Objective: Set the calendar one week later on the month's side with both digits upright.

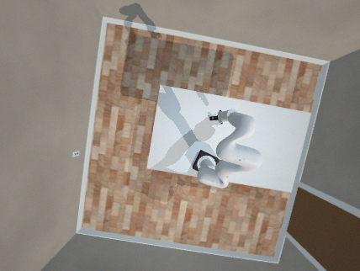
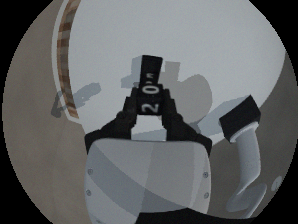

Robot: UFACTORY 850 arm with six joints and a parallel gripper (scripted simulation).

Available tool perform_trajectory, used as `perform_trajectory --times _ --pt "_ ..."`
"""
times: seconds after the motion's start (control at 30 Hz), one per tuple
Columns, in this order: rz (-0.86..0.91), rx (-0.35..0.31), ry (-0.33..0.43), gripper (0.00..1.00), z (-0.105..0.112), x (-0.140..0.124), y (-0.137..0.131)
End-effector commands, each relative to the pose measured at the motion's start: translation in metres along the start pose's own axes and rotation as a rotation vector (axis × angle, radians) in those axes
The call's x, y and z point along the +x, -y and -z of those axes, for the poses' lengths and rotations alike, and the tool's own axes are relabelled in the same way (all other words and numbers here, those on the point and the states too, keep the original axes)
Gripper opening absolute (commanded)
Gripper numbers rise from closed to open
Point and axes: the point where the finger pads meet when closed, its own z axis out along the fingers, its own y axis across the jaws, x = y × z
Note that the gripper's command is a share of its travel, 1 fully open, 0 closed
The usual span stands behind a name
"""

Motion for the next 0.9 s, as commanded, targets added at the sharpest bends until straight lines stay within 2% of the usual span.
perform_trajectory --times 0.0,0.37,0.47,0.53,0.63,0.87 --pt "0.093 0.004 0.001 0.29 0.0007 0.0003 0.0008" --pt "0.539 0.004 0.0 0.29 0.0009 0.0002 0.0007" --pt "0.548 0.004 0.0 0.29 0.0009 0.0002 0.0007" --pt "0.685 0.004 0.0 0.29 0.0009 0.0001 0.0006" --pt "0.757 0.003 0.0 0.29 0.0009 0.0001 0.0006" --pt "1.045 0.003 -0.001 0.29 0.0011 0.0 0.0006"
